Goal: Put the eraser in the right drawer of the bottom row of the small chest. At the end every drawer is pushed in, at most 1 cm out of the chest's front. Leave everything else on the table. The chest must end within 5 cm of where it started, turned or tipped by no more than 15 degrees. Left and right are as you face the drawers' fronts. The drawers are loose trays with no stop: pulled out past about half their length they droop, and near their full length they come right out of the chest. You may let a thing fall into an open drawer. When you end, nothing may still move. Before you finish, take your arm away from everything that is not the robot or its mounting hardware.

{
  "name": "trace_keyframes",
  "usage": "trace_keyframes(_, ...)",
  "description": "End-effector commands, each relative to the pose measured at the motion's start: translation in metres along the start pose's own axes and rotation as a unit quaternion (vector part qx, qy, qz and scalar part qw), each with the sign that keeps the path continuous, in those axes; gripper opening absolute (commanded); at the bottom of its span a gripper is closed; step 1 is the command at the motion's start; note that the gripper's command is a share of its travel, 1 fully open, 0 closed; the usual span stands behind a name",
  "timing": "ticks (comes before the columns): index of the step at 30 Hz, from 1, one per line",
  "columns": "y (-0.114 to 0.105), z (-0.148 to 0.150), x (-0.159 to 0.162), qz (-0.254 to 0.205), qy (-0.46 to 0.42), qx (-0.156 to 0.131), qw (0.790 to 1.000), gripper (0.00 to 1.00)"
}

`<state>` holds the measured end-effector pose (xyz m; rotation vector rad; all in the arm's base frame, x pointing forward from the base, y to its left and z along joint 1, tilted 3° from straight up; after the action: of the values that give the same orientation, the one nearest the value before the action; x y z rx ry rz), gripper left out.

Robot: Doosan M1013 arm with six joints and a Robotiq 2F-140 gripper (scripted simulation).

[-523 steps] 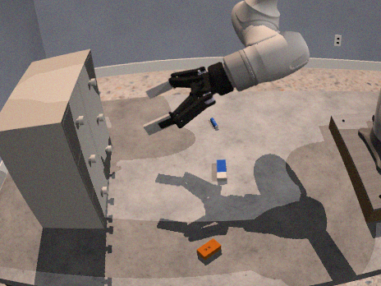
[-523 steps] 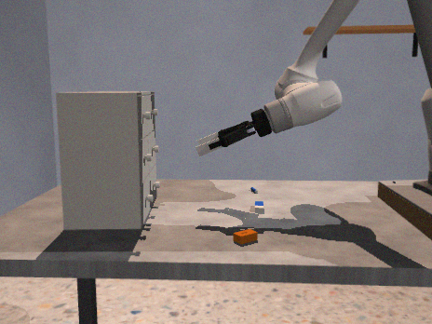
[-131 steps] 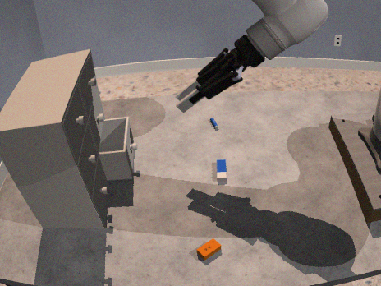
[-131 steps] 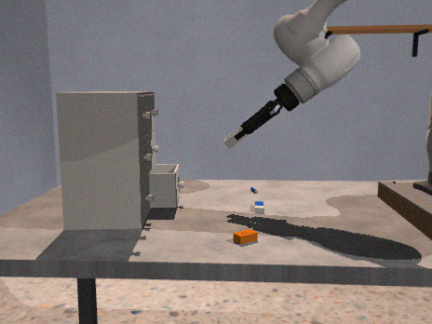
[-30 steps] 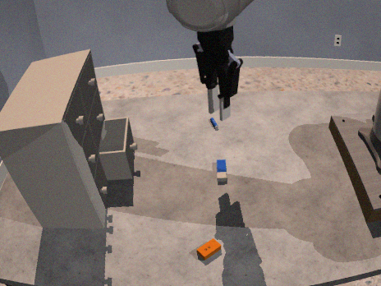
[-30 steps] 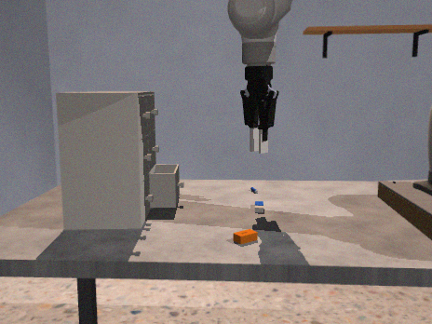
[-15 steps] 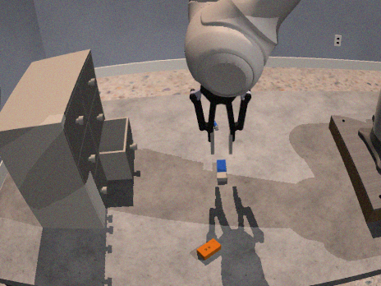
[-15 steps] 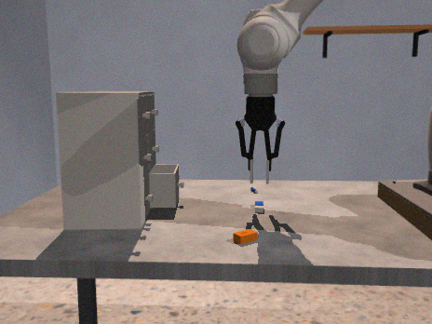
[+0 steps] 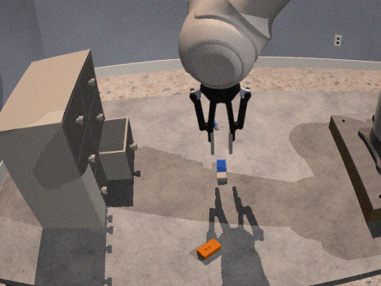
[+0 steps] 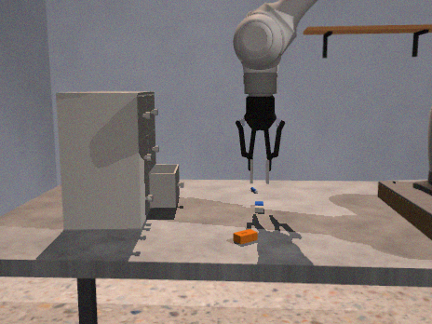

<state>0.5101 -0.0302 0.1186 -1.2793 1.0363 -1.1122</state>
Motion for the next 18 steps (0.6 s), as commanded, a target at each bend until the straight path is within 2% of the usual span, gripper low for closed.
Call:
trace_keyframes(1,0.0,0.0,0.0,0.0,0.0,0.0,1.0,0.23)
trace_keyframes(8,0.003,0.0,0.0,0.0,0.0,0.0,1.0,0.23)
trace_keyframes(18,0.019,0.0,0.0,0.0,0.0,0.0,1.0,0.23)
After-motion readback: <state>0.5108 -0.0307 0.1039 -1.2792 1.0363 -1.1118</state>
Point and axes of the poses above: the point where the finger pads meet when closed, its own y axis out along the fingers, its own z axis across the jaws, x = y × z, the point moved 5 cm from there along -y, back along the fingers, and after that the axes turned 13 degrees about -y, right-handed, at the moved point
